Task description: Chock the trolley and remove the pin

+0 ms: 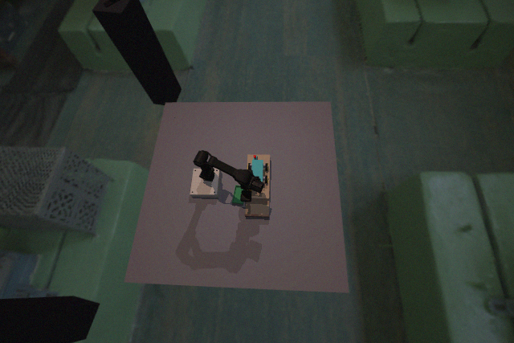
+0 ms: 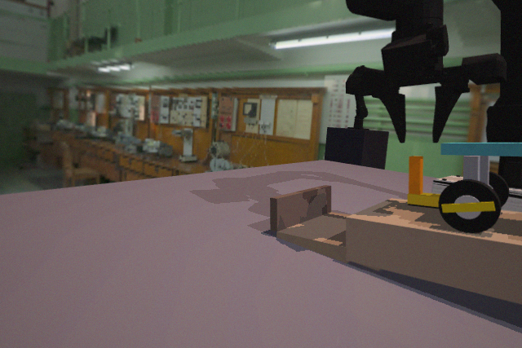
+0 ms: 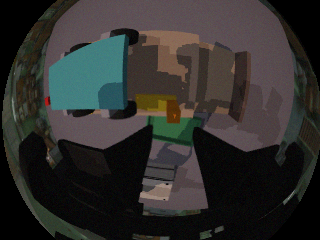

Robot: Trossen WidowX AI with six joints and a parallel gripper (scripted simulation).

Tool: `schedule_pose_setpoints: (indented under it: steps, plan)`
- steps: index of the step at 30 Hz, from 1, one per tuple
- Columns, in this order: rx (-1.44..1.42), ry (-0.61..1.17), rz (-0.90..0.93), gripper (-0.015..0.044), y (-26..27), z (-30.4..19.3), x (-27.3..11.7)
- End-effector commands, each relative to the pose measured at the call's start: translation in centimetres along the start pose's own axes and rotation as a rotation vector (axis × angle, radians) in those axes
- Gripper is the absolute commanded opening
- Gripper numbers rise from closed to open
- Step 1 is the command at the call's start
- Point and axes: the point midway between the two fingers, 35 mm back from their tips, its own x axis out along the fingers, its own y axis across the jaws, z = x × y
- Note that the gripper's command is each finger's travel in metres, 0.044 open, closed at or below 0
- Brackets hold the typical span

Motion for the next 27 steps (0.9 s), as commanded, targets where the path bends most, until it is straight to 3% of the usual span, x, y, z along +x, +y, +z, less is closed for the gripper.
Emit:
schedule_pose_setpoints:
  steps: [1,5,9,27]
  plan:
    - [-0.005,-0.010,0.000,0.0190,0.0,0.3,-1.1]
    - [0.000,-0.002,-0.001,0.0295,0.0,0.0,-0.2]
    - [0.060,-0.019,-0.005,0.0190,1.0,0.2,-0.9]
    - [0.637,-0.031,0.077,0.0190,8.1,2.5,-2.1]
